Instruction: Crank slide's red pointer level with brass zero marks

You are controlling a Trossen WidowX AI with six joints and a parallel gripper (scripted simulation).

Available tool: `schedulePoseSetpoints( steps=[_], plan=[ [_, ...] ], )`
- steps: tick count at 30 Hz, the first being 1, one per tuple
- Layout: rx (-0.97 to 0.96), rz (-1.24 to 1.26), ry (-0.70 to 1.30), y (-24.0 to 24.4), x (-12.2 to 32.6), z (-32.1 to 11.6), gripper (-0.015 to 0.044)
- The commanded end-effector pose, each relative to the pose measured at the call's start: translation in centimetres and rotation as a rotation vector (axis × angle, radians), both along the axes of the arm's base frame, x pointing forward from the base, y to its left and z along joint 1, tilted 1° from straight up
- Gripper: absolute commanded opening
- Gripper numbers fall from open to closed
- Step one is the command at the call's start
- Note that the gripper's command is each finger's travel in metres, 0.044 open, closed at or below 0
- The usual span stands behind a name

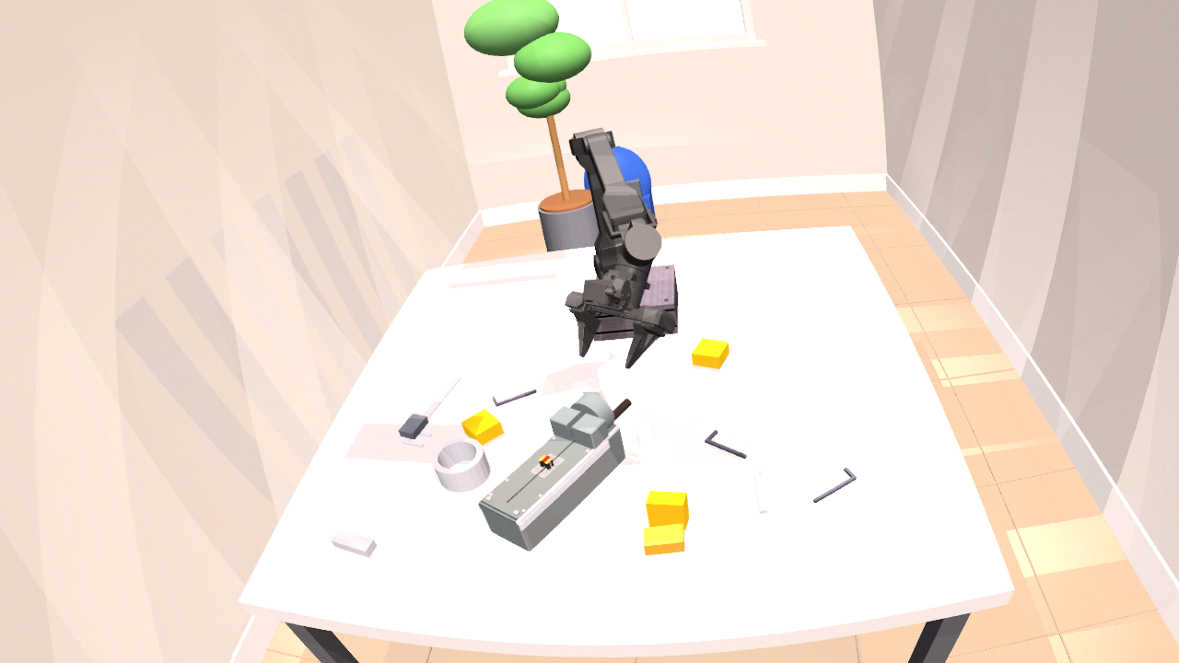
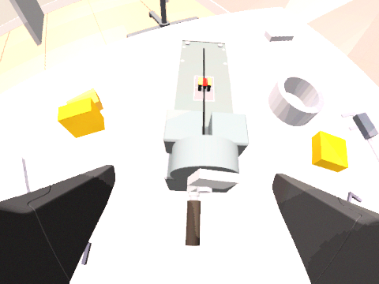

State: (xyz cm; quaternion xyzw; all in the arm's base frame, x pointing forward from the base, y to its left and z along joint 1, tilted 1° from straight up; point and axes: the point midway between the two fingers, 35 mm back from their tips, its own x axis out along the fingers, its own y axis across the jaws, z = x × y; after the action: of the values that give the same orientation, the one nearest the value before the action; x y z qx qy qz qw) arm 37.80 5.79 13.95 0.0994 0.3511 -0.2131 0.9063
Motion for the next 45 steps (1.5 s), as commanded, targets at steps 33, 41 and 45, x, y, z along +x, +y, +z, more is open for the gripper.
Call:
schedulePoseSetpoints(
  steps=[33, 41, 45],
  plan=[
    [-0.007, -0.005, 0.014, -0.2, -0.1, -10.9, 0.0440],
    [-0.007, -0.005, 0.013, -0.2, -0.1, -12.2, 0.0440],
    [-0.007, -0.005, 0.012, -0.2, -0.1, -12.8, 0.0440]
  ],
)
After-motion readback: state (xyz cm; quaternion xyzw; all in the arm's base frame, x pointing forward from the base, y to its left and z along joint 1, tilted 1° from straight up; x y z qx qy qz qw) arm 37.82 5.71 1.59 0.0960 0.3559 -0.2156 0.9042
